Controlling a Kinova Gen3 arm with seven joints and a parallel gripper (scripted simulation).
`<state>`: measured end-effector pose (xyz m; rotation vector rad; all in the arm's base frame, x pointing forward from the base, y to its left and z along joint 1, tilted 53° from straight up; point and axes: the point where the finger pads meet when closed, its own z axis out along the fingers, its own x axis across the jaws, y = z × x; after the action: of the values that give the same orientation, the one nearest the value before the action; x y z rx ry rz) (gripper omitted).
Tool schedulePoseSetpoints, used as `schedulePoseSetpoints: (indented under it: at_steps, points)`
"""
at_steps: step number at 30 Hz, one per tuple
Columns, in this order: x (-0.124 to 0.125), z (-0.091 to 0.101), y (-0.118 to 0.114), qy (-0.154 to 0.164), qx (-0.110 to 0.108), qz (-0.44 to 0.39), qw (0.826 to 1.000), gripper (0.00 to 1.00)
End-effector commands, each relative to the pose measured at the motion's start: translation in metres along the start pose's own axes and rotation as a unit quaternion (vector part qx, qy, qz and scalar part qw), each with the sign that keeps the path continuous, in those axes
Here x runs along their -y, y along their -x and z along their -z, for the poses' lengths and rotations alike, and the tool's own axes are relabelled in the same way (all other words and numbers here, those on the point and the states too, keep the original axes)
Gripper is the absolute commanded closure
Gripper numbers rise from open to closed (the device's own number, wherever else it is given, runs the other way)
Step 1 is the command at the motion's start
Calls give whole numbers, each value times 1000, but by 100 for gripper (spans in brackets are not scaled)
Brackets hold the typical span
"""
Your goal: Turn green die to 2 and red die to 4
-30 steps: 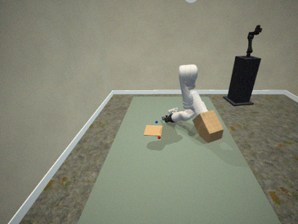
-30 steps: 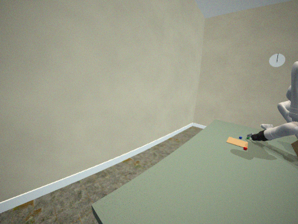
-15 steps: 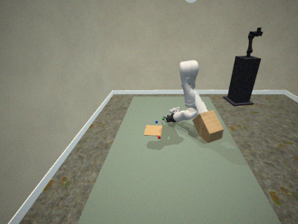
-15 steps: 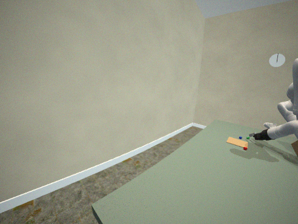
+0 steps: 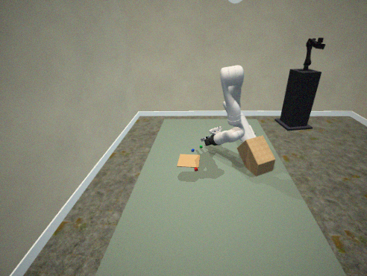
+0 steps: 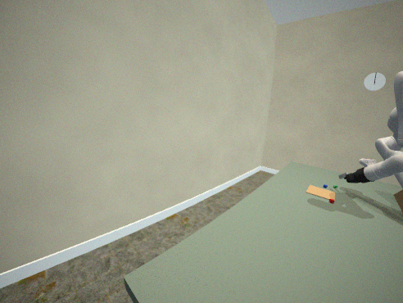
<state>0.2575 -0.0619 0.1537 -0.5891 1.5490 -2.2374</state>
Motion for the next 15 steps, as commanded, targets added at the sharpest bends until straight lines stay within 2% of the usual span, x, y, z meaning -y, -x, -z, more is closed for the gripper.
schedulePoseSetpoints:
  at_steps: [1,6,15]
  points:
    - [5,7,3,8,3,-7,1000,36]
    - [15,13,3,8,3,-7,1000,36]
    - [16,14,3,12,2,-6,1000,36]
